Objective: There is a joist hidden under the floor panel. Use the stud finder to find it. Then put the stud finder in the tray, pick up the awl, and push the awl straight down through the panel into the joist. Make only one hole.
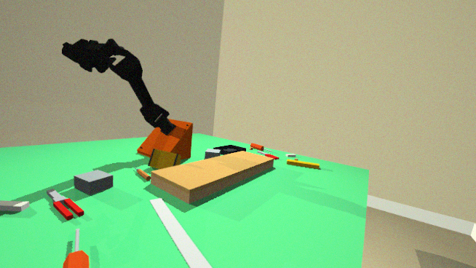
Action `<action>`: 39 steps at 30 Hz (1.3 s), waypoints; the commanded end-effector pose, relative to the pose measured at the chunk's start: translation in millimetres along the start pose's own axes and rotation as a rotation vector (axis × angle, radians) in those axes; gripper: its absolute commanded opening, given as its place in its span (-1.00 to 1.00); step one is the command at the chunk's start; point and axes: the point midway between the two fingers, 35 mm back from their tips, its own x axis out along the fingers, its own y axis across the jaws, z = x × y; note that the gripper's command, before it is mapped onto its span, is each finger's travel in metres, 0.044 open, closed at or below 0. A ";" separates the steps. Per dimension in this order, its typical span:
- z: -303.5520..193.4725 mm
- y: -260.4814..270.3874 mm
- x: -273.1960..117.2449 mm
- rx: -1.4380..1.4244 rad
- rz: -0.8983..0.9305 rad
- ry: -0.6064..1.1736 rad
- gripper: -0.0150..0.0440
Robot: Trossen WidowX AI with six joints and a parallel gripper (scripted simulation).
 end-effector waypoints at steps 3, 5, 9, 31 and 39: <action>-5.5 14.6 -12.7 -0.009 0.081 -0.009 1.00; -13.0 35.8 -30.1 -0.029 0.176 -0.025 1.00; -31.4 74.3 -69.2 -0.079 0.354 -0.057 1.00; -207.7 103.9 -301.3 -0.453 1.244 -0.189 1.00; -265.0 59.2 -344.1 -0.568 1.484 -0.219 1.00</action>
